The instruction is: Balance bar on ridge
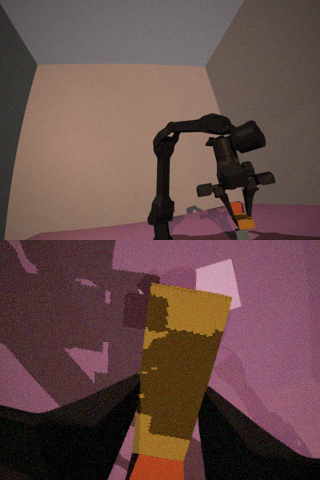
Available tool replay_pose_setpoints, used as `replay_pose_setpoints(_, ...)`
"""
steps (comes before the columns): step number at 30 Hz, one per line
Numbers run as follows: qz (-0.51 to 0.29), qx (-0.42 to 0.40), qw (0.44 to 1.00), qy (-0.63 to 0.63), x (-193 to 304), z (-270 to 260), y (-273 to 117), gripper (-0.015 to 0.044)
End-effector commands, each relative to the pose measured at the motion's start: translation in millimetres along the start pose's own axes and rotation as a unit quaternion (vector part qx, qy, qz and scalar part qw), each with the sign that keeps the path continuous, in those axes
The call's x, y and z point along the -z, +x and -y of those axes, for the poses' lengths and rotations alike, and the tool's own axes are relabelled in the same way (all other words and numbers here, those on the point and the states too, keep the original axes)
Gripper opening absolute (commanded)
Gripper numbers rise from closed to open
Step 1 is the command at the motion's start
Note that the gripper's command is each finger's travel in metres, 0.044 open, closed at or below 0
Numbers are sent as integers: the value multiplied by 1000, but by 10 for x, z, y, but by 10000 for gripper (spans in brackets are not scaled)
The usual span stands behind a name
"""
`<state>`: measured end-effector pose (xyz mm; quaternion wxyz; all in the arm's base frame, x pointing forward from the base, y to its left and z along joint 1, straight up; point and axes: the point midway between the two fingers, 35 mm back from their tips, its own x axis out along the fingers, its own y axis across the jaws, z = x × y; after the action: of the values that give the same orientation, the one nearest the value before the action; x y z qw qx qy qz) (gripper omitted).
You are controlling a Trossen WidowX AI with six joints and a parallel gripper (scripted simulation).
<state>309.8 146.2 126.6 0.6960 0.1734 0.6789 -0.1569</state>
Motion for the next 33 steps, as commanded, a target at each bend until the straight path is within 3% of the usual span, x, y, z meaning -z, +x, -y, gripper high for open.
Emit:
replay_pose_setpoints(1,1,1,1000,4,0,19,64,0)
replay_pose_setpoints(33,1,1,1000,5,1,32,114,0)
